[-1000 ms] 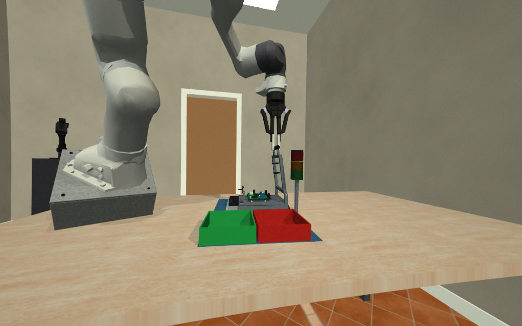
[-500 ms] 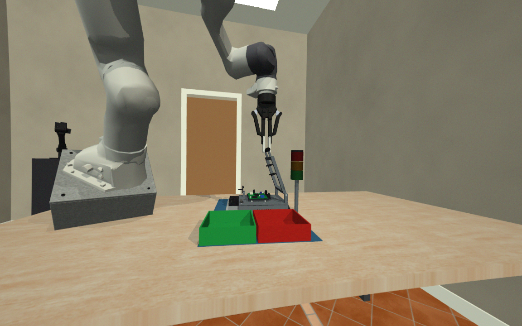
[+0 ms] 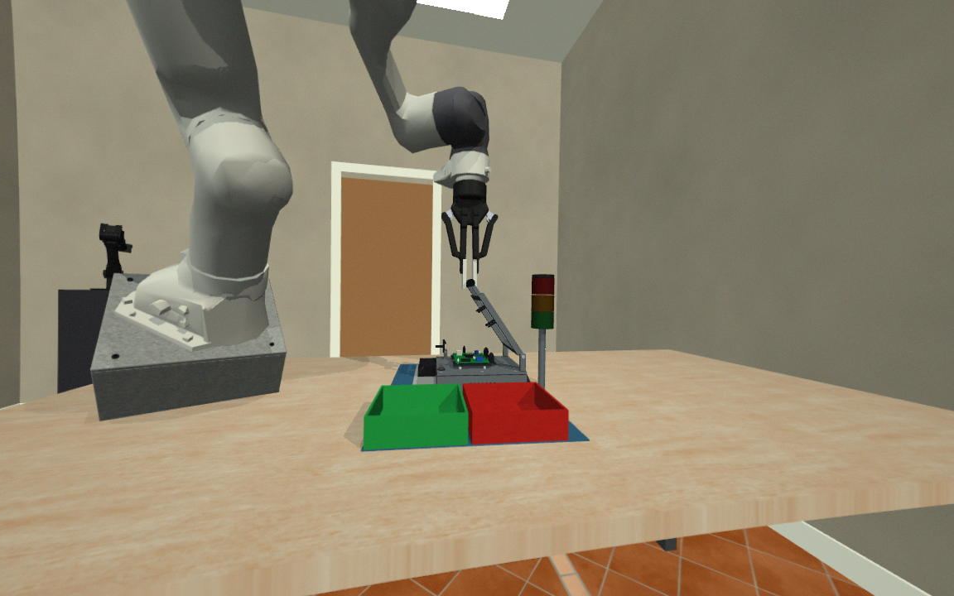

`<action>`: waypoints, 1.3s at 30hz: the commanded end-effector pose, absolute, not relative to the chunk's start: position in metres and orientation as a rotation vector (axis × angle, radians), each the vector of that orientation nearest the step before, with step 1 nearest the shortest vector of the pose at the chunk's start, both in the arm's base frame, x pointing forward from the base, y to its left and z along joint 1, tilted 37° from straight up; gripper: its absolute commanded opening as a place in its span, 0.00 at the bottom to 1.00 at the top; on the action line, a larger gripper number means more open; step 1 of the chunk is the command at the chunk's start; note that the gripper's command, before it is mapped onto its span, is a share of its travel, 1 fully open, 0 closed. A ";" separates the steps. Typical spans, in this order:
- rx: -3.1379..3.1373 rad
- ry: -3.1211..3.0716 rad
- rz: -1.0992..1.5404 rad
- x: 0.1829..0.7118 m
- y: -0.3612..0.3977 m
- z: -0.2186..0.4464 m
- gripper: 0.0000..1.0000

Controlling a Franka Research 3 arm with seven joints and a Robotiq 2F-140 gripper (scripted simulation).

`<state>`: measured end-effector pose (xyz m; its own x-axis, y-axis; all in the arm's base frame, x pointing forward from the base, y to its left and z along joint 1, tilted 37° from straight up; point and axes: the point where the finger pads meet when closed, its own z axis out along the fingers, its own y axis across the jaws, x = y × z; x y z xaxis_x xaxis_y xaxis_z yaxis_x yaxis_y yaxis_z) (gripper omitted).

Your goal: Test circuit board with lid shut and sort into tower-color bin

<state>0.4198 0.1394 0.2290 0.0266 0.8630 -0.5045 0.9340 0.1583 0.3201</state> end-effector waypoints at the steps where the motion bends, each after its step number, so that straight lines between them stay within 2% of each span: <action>1: 1.723 1.820 -0.157 0.415 0.134 0.221 0.00; 39: 1.723 1.820 -0.157 0.389 0.074 0.116 0.00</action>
